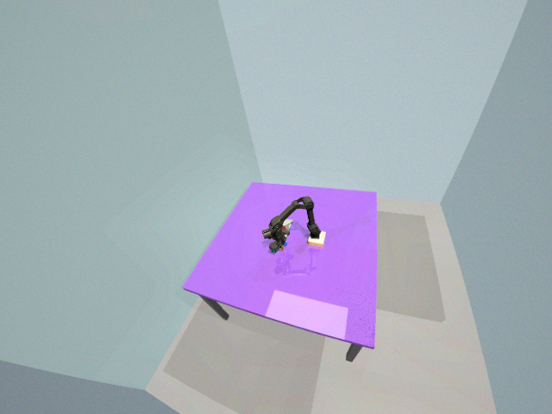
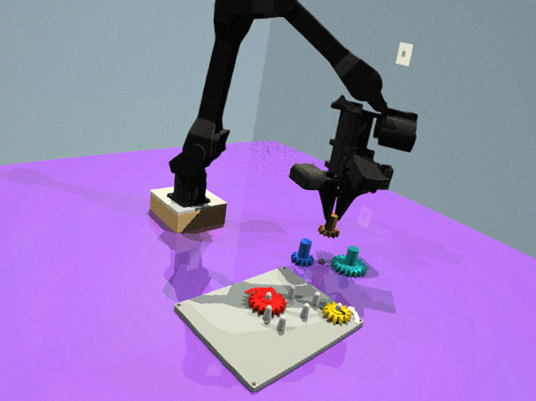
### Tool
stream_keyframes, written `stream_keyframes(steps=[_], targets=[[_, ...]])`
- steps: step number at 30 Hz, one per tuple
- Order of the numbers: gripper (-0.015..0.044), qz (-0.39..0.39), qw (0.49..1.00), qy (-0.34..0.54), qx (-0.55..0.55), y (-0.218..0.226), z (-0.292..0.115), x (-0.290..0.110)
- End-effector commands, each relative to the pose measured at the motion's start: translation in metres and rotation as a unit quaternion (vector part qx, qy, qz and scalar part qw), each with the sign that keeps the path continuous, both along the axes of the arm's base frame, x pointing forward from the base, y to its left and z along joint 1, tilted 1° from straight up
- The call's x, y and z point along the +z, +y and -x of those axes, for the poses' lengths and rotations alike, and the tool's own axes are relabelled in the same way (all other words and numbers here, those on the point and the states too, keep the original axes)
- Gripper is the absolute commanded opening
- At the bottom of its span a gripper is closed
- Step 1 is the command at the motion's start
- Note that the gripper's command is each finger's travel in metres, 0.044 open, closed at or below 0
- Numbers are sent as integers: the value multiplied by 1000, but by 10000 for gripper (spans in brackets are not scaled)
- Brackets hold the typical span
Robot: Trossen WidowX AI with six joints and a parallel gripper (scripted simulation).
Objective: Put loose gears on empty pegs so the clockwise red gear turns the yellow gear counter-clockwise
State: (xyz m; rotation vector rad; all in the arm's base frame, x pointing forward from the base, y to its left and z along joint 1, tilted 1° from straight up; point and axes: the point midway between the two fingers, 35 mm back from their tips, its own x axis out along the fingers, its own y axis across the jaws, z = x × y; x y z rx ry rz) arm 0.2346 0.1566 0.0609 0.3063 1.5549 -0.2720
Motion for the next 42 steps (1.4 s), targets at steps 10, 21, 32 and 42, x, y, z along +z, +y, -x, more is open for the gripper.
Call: stream_keyframes(steps=[10,21,32,42], targets=[[0,-5,1000,-4,4,0,-2,34],[0,-4,1000,-4,3,-2,0,61],[0,-3,1000,-3,2,-6,4,87],[0,-3,1000,-3,0,-10,8,107]])
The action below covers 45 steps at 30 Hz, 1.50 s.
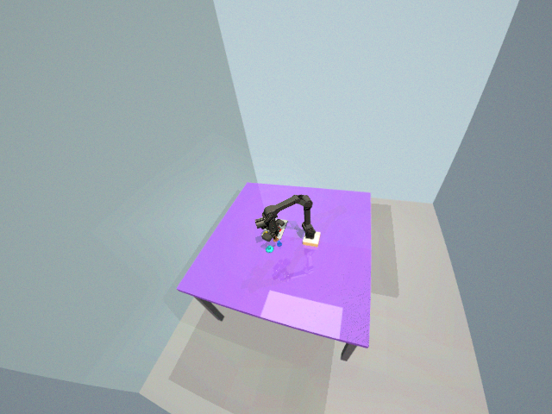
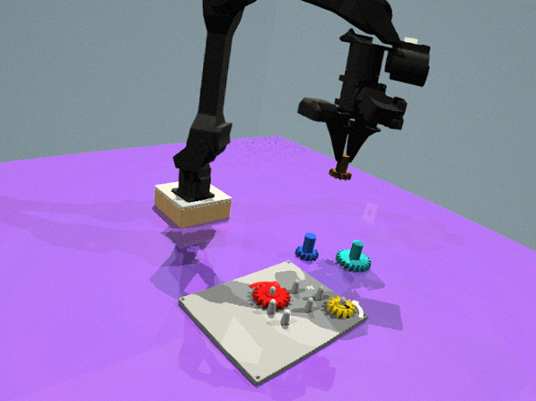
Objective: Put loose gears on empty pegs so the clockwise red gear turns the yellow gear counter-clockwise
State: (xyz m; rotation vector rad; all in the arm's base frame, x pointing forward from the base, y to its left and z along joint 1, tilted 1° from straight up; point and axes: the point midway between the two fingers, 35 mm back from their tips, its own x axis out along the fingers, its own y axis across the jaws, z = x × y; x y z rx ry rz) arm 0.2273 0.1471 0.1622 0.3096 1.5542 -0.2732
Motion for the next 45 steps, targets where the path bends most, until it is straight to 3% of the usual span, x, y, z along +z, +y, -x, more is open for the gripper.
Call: stream_keyframes(steps=[1,45], targets=[[0,-2,1000,-2,1,-1,1,5],[0,3,1000,-3,-16,-76,-51,-37]])
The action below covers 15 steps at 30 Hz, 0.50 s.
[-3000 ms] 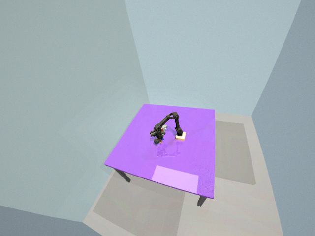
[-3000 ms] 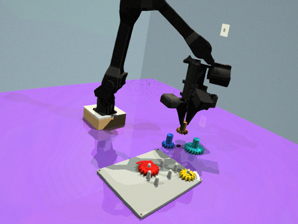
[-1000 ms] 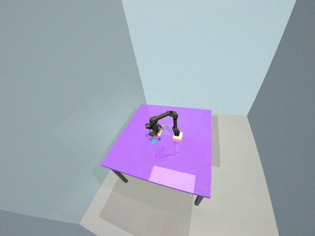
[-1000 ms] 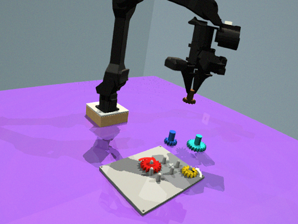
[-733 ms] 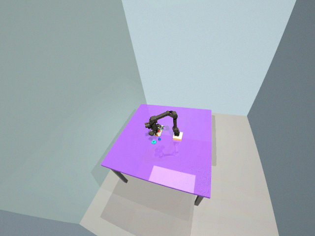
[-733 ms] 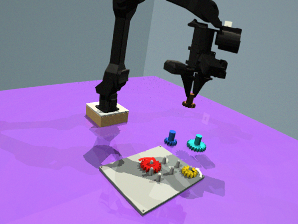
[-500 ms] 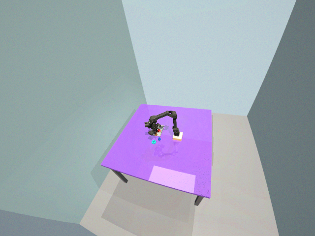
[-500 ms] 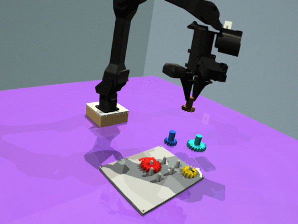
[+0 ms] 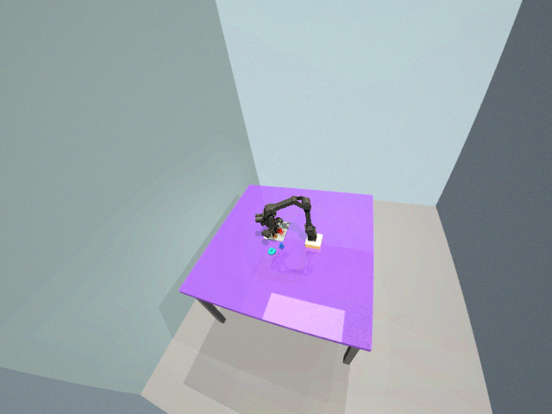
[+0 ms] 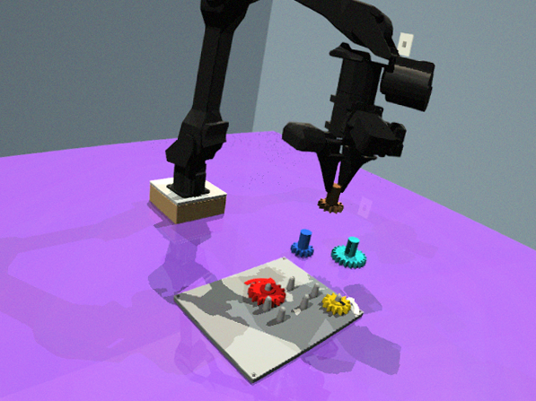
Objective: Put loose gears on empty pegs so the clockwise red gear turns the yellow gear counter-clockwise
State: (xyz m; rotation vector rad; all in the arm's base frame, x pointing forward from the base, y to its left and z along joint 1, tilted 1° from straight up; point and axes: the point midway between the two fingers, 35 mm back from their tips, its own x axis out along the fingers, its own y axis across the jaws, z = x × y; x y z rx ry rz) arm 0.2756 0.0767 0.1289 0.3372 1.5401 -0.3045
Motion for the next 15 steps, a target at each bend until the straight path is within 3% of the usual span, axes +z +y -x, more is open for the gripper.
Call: stream_keyframes(steps=[1,15], targets=[[0,1,1000,2,4,-7,-4,-5],[0,2,1000,0,9,-36,-16,-20]])
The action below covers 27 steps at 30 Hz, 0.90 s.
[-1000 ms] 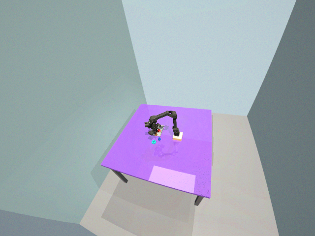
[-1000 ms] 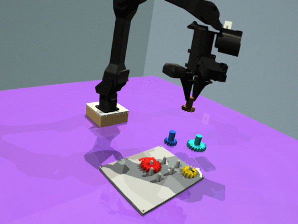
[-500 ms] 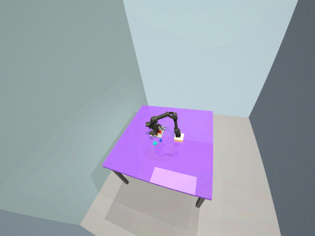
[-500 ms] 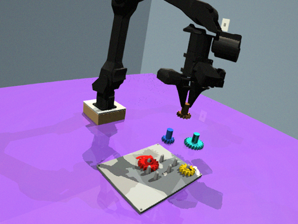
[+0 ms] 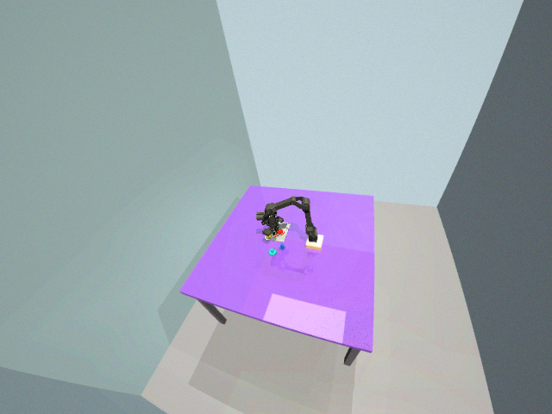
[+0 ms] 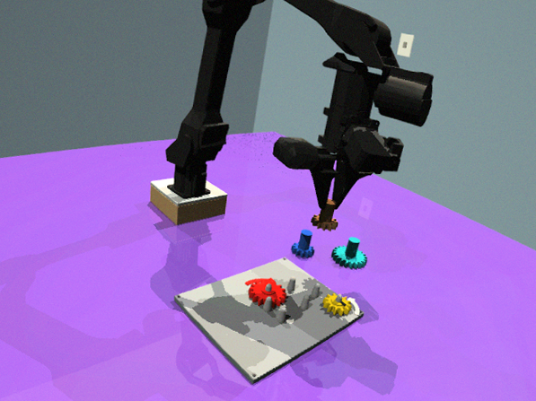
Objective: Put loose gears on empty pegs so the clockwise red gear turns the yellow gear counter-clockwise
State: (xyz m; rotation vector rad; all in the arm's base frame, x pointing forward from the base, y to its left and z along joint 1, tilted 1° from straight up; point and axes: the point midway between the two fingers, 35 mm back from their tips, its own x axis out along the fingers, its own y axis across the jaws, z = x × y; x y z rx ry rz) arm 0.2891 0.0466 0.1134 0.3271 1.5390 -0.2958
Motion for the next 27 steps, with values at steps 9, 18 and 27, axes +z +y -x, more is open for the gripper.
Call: stream_keyframes(steps=[9,18,27], targets=[[0,1,1000,2,5,-25,-7,-13],[0,2,1000,1,9,-44,-11,-22],[0,3,1000,0,13,-64,-13,-31]])
